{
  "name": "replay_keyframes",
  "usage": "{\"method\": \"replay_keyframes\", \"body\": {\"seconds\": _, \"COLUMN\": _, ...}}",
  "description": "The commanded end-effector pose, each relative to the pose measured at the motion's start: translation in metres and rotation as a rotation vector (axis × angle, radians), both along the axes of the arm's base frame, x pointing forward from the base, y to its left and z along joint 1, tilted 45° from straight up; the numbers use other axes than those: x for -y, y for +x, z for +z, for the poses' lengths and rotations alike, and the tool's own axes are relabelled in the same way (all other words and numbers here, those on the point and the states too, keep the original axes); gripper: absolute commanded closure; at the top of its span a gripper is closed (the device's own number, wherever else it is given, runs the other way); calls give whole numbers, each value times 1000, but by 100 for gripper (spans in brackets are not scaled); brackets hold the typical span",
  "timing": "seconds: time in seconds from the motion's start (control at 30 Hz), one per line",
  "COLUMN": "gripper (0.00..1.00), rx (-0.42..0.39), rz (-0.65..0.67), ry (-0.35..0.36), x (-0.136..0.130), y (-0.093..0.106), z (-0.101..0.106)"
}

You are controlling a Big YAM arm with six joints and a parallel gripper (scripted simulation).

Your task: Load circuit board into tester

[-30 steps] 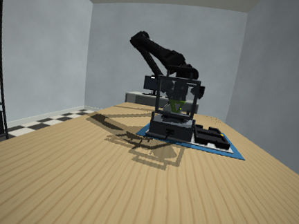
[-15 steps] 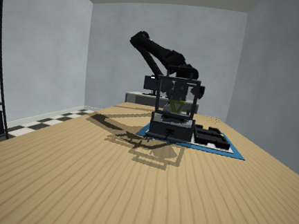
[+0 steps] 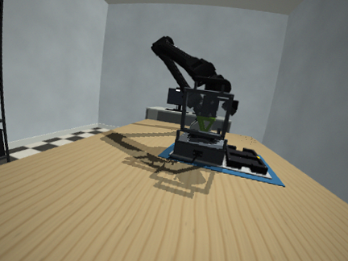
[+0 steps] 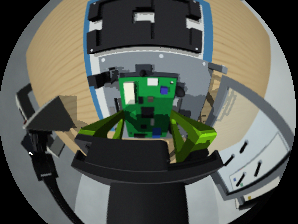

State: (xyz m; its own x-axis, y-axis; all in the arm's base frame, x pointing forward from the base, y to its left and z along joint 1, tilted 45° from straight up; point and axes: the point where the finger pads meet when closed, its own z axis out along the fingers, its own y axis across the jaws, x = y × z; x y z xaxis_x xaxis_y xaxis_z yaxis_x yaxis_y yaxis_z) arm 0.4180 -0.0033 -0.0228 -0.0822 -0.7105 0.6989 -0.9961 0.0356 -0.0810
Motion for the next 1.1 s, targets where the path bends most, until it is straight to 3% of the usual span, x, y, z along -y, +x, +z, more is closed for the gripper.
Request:
{"method": "replay_keyframes", "body": {"seconds": 0.0, "gripper": 28, "rx": 24, "rz": -3, "ry": 8, "x": 3, "y": 14, "z": 4}}
{"method": "replay_keyframes", "body": {"seconds": 1.07, "gripper": 28, "rx": 27, "rz": -3, "ry": 9, "x": 3, "y": 16, "z": 3}}
